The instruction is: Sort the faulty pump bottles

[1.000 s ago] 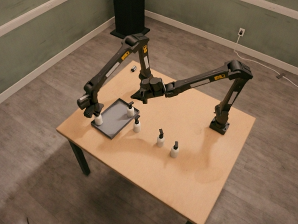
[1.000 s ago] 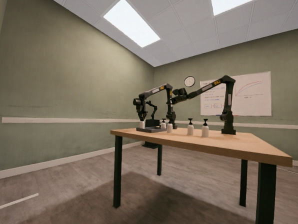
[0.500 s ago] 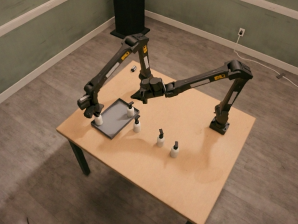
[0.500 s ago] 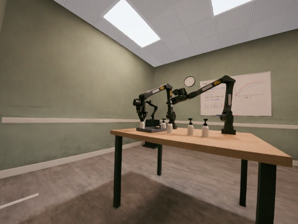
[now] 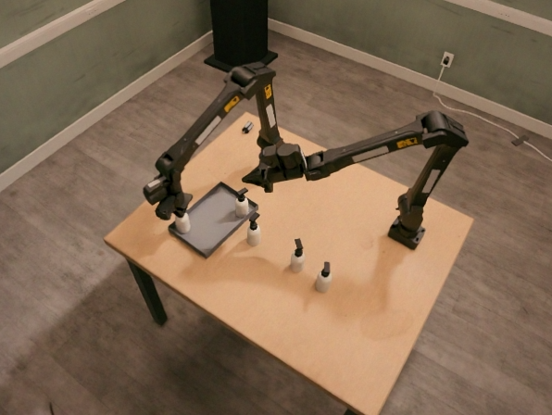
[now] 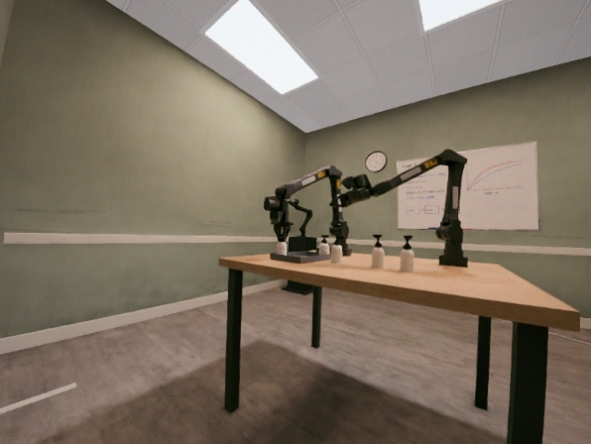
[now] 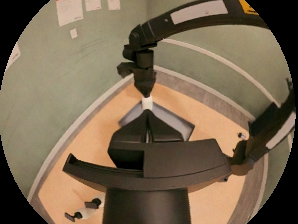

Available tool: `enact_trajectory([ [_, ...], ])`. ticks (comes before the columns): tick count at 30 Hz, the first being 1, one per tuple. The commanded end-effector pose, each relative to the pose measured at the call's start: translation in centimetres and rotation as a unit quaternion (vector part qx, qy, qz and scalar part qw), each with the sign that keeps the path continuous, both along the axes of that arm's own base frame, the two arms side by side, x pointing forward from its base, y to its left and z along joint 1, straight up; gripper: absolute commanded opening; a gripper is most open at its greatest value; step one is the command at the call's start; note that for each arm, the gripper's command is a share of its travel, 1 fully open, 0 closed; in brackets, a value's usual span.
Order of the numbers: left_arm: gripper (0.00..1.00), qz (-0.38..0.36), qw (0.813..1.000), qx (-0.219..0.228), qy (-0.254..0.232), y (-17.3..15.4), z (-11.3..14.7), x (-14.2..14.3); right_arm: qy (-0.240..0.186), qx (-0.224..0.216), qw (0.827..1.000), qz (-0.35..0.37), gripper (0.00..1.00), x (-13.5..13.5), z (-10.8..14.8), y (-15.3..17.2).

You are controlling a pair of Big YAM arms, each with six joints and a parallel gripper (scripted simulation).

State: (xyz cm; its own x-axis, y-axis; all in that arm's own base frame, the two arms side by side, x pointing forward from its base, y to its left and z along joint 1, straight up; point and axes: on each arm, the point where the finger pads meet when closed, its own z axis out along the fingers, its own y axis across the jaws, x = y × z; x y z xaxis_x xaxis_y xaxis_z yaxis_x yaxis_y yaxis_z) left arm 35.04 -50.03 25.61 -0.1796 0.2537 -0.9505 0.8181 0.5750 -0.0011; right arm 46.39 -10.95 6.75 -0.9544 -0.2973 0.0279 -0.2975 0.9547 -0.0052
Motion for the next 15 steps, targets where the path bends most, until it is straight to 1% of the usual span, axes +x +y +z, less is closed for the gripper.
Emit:
enact_trajectory([
  [1, 0.0, 0.001, 1.0, -0.018, -0.014, -0.45, 2.46, 0.53, 0.001, 0.002, 1.0, 0.002, 0.21, 0.12, -1.12, 0.11],
  [2, 0.0, 0.001, 1.0, -0.018, -0.014, -0.45, 2.46, 0.53, -0.008, 0.0, 1.0, 0.002, 0.21, 0.72, -0.69, -0.02],
  [13, 0.0, 0.001, 1.0, -0.018, -0.014, -0.45, 2.46, 0.53, -0.007, 0.0, 1.0, 0.002, 0.21, 0.72, -1.01, -0.04],
  [15, 0.0, 0.001, 1.0, -0.018, -0.014, -0.45, 2.46, 0.53, -0.007, 0.0, 1.0, 0.002, 0.44, 0.72, -1.01, -0.04],
])
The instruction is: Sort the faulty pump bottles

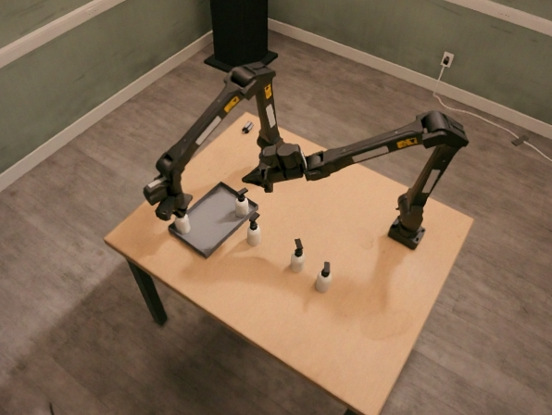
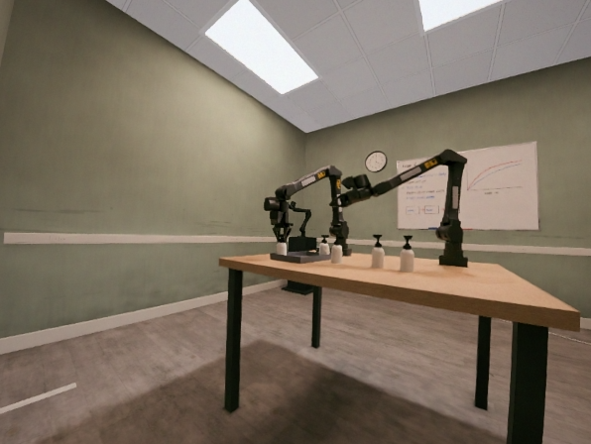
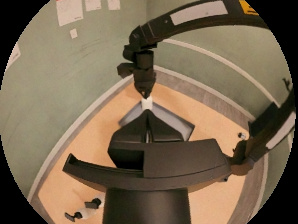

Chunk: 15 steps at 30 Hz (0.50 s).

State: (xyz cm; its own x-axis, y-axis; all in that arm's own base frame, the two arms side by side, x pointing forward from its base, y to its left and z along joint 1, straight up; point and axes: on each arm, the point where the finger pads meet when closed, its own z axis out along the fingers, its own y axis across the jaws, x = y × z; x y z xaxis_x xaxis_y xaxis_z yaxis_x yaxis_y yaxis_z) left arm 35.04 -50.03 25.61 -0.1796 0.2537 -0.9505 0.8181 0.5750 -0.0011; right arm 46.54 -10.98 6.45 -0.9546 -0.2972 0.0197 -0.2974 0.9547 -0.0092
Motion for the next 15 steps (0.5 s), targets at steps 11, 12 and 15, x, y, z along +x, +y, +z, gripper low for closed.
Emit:
enact_trajectory([
  [11, 0.0, 0.001, 1.0, -0.018, -0.014, -0.4, 2.5, 0.5, -0.036, -0.006, 0.999, 0.002, 0.75, 1.8, 3.3, 0.6],
  [12, 0.0, 0.001, 1.0, -0.018, -0.014, -0.4, 2.5, 0.5, -0.037, -0.007, 0.999, 0.002, 0.75, 1.9, 3.5, 0.6],
  [15, 0.0, 0.001, 1.0, -0.018, -0.014, -0.4, 2.5, 0.5, -0.029, -0.005, 1.0, 0.002, 0.75, 1.8, 2.7, 0.6],
])
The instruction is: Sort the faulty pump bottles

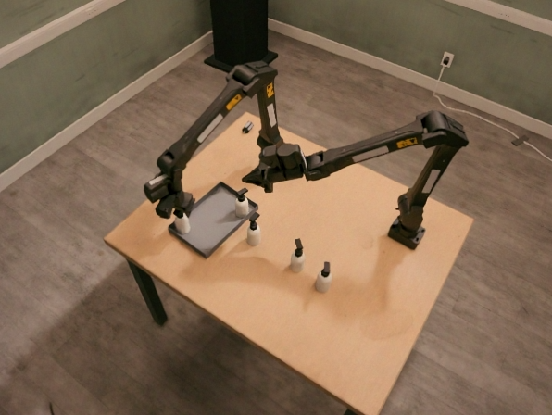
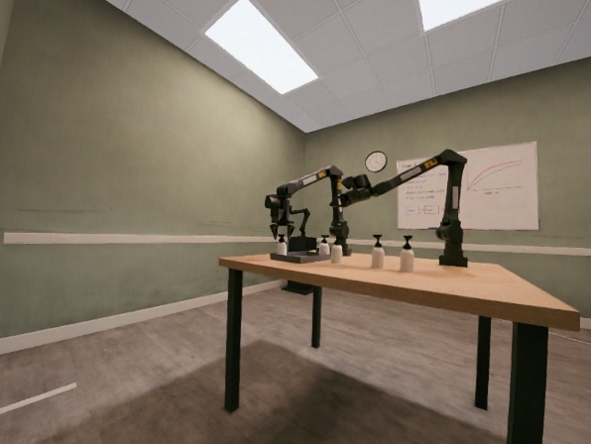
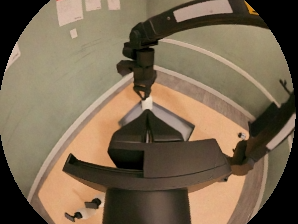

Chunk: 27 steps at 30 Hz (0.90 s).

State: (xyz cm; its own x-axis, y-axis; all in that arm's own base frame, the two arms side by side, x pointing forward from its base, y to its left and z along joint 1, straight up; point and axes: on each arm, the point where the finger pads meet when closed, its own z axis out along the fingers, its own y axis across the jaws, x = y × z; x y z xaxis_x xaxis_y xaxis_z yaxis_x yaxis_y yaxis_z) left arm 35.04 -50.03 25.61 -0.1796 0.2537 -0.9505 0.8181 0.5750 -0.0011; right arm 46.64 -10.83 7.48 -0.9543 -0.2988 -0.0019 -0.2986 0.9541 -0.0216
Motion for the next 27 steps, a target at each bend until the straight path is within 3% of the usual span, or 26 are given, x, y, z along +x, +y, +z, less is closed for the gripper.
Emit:
enact_trajectory([
  [1, 0.0, 0.001, 1.0, -0.018, -0.014, -0.4, 2.5, 0.5, -0.018, -0.002, 1.0, 0.001, 0.75, 1.8, 1.9, 0.5],
  [14, 0.0, 0.001, 1.0, -0.018, -0.014, -0.4, 2.5, 0.5, -0.034, -0.006, 0.999, 0.001, 0.75, 1.9, 5.8, 0.0],
  [17, 0.0, 0.001, 1.0, -0.018, -0.014, -0.4, 2.5, 0.5, -0.025, -0.004, 1.0, 0.001, 0.75, 1.9, 5.3, 0.1],
  [20, 0.0, 0.001, 1.0, -0.018, -0.014, -0.4, 2.5, 0.5, -0.035, -0.006, 0.999, 0.003, 0.75, 1.8, 7.8, 0.5],
  [21, 0.0, 0.001, 1.0, -0.018, -0.014, -0.4, 2.5, 0.5, -0.006, 0.0, 1.0, 0.003, 0.75, 0.5, 5.6, 0.0],
  [23, 0.0, 0.001, 1.0, -0.018, -0.014, -0.4, 2.5, 0.5, 0.005, 0.002, 1.0, 0.001, 0.75, 0.4, 3.9, -0.5],
  [27, 0.0, 0.001, 1.0, -0.018, -0.014, -0.4, 2.5, 0.5, 0.012, 0.004, 1.0, 0.001, 0.75, 0.0, 3.0, -0.6],
])
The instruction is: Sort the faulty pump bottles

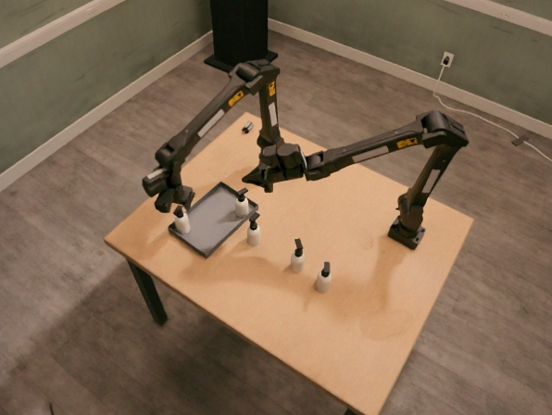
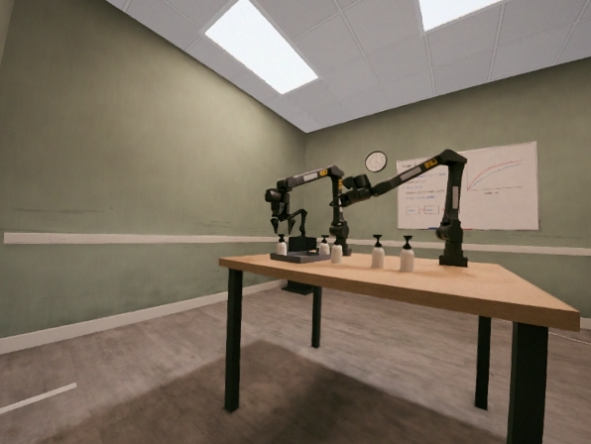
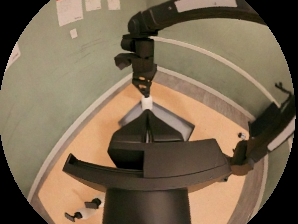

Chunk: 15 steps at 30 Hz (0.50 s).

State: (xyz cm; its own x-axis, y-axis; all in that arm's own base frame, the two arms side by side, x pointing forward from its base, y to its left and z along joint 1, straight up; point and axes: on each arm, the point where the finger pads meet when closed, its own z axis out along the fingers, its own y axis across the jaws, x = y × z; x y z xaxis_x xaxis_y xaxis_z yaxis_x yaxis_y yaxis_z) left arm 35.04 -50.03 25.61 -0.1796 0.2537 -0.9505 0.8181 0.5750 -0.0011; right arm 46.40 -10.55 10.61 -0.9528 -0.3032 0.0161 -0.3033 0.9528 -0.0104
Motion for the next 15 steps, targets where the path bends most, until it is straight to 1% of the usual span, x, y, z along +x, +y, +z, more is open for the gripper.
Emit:
enact_trajectory([
  [1, 0.0, 0.001, 1.0, -0.018, -0.014, -0.4, 2.5, 0.5, -0.007, -0.001, 1.0, -0.001, 0.75, 0.3, 0.7, -0.9],
  [2, 0.0, 0.001, 1.0, -0.018, -0.014, -0.4, 2.5, 0.5, -0.006, -0.001, 1.0, -0.001, 0.75, 0.2, 0.7, -0.9],
  [3, 0.0, 0.001, 1.0, -0.018, -0.014, -0.4, 2.5, 0.5, -0.013, -0.003, 1.0, -0.017, 0.86, 0.9, 1.6, -1.1],
  [4, 0.0, 0.001, 0.999, -0.037, -0.027, -0.7, 5.2, 0.7, -0.023, -0.005, 0.999, -0.026, 0.98, 0.8, 2.8, -1.1],
  [6, 0.0, 0.001, 0.999, -0.037, -0.027, -0.7, 5.2, 0.7, -0.023, -0.005, 0.999, -0.026, 0.98, 0.8, 2.8, -1.1],
  [7, 0.0, 0.001, 0.999, -0.03, -0.022, -0.7, 5.0, 0.7, -0.022, -0.004, 0.999, -0.043, 1.0, 0.8, 3.2, -1.0],
  [9, 0.0, 0.001, 0.999, -0.028, -0.021, -0.7, 5.9, 0.7, -0.021, -0.002, 0.997, -0.079, 1.0, 0.6, 4.6, -1.0],
  [11, 0.0, 0.0, 0.999, -0.027, -0.02, -0.8, 7.7, 0.7, -0.022, -0.001, 0.993, -0.114, 1.0, 0.4, 6.7, -1.0],
  [13, 0.0, 0.0, 0.999, -0.027, -0.02, -0.8, 10.8, 0.7, -0.023, 0.001, 0.987, -0.158, 1.0, 0.1, 9.9, -1.0],
  [15, 0.0, 0.0, 0.999, -0.028, -0.02, -0.6, 13.1, 0.6, -0.025, 0.003, 0.983, -0.183, 1.0, -0.1, 12.1, -1.0],
])
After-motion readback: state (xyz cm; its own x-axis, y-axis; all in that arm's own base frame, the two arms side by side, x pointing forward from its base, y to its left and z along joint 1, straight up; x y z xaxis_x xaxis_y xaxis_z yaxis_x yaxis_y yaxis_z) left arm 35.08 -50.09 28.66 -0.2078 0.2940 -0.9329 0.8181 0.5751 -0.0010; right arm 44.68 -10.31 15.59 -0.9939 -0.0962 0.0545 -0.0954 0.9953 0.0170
